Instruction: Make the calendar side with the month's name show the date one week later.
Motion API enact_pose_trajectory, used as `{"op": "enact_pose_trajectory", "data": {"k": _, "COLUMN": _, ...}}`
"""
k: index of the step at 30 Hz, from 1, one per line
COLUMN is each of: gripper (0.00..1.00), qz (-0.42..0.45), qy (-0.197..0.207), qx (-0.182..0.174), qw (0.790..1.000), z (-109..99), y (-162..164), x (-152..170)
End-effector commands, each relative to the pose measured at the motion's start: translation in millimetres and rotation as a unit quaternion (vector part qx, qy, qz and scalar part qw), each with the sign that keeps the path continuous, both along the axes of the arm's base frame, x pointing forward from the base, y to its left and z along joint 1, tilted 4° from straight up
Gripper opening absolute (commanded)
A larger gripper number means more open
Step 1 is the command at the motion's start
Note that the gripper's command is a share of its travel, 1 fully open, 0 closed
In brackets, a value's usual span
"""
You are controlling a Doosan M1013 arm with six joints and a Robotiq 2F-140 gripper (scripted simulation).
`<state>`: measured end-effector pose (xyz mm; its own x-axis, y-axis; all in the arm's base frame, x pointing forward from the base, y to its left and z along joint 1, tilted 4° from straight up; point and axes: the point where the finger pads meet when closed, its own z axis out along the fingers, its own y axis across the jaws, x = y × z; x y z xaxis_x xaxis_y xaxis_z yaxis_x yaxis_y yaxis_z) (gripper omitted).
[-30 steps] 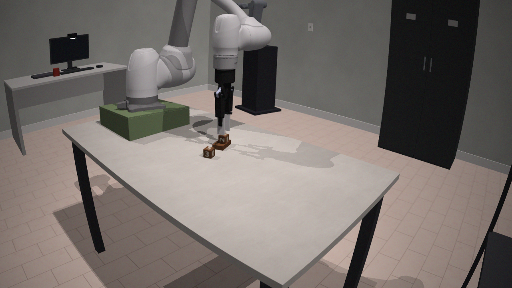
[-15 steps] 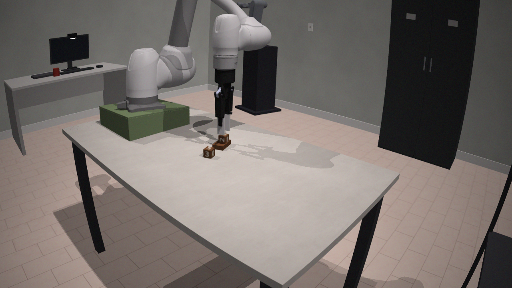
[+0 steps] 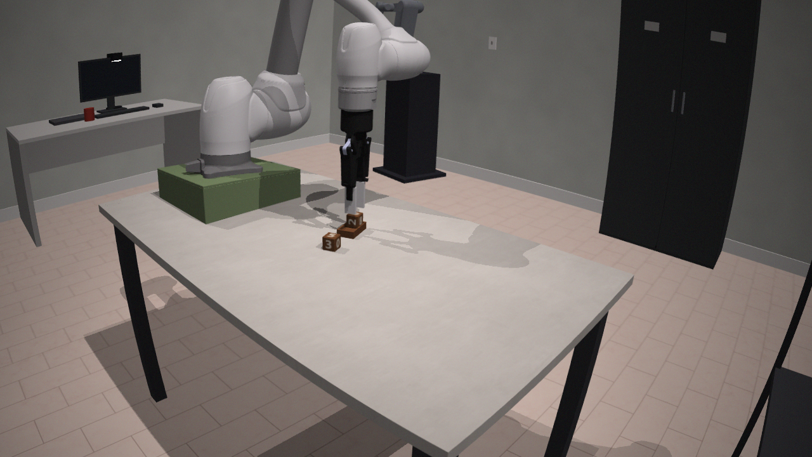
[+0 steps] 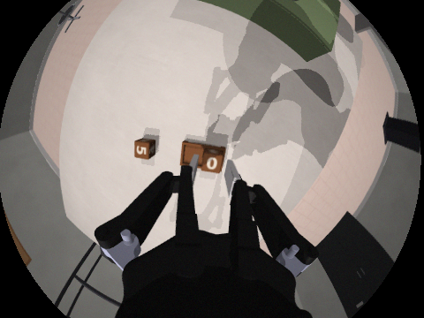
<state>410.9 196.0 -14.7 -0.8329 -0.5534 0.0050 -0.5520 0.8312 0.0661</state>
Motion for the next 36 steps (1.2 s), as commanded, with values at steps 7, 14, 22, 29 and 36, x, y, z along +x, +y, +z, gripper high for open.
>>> {"op": "enact_pose_trajectory", "data": {"k": 7, "gripper": 0.36, "qz": 0.0, "qy": 0.0, "qx": 0.0, "qw": 1.0, "z": -9.4, "y": 0.5, "x": -0.4}}
{"op": "enact_pose_trajectory", "data": {"k": 14, "gripper": 0.36, "qz": 0.0, "qy": 0.0, "qx": 0.0, "qw": 1.0, "z": -18.7, "y": 1.0, "x": -0.8}}
{"op": "enact_pose_trajectory", "data": {"k": 22, "gripper": 0.36, "qz": 0.0, "qy": 0.0, "qx": 0.0, "qw": 1.0, "z": -28.7, "y": 1.6, "x": -1.2}}
{"op": "enact_pose_trajectory", "data": {"k": 29, "gripper": 0.36, "qz": 0.0, "qy": 0.0, "qx": 0.0, "qw": 1.0, "z": -29.8, "y": 1.6, "x": -1.2}}
{"op": "enact_pose_trajectory", "data": {"k": 36, "gripper": 0.36, "qz": 0.0, "qy": 0.0, "qx": 0.0, "qw": 1.0, "z": -29.8, "y": 1.6, "x": -1.2}}
